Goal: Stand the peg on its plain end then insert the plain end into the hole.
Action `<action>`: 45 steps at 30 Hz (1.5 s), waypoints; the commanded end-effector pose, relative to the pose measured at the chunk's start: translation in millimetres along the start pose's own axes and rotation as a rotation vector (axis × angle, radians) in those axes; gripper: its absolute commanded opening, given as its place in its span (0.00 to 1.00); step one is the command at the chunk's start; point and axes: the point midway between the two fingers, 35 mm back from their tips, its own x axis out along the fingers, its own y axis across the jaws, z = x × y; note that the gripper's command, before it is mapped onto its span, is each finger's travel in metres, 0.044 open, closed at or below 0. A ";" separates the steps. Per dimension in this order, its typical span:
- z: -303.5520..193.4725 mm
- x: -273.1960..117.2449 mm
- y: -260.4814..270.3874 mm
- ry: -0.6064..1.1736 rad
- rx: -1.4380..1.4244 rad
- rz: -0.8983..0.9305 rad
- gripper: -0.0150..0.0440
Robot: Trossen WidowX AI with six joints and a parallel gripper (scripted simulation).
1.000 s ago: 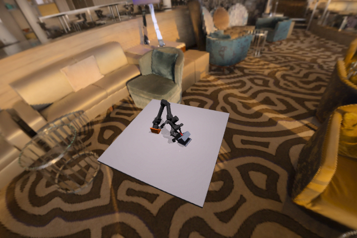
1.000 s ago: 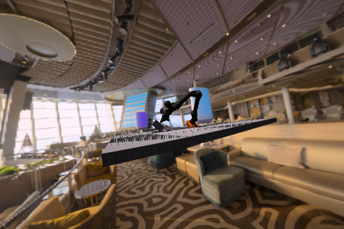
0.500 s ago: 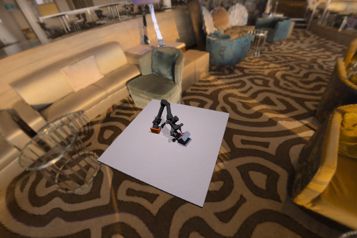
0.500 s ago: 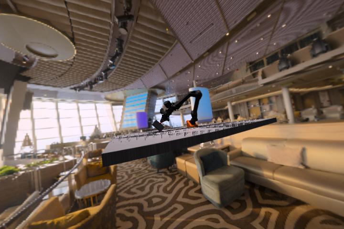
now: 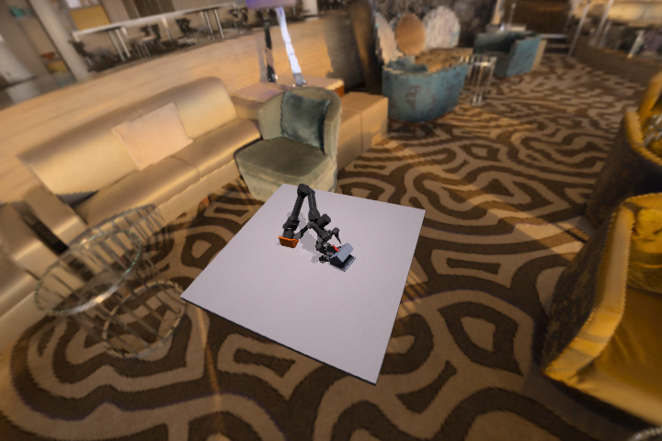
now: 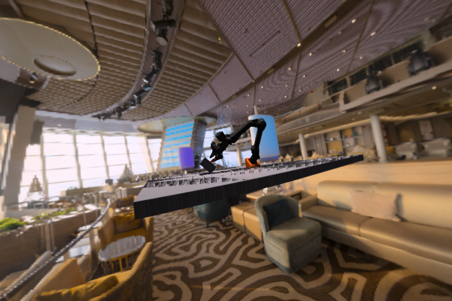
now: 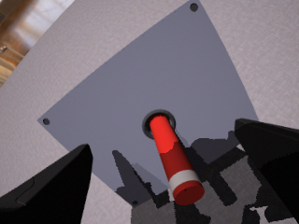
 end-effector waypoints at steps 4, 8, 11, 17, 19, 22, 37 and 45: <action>1.6 -10.8 -0.1 0.000 -0.004 -0.001 1.00; 2.5 -17.2 -0.2 0.000 -0.004 -0.002 1.00; 3.1 -22.1 -0.4 0.000 -0.003 -0.003 1.00; 4.2 -32.1 -0.7 0.000 -0.003 -0.005 1.00; 4.5 -35.5 -0.9 -0.001 -0.002 -0.006 1.00; 4.9 -40.6 -1.1 -0.001 -0.002 -0.006 1.00; 6.1 -66.8 -2.6 -0.002 0.001 -0.006 1.00; 5.8 -79.7 -3.8 -0.003 0.003 -0.004 1.00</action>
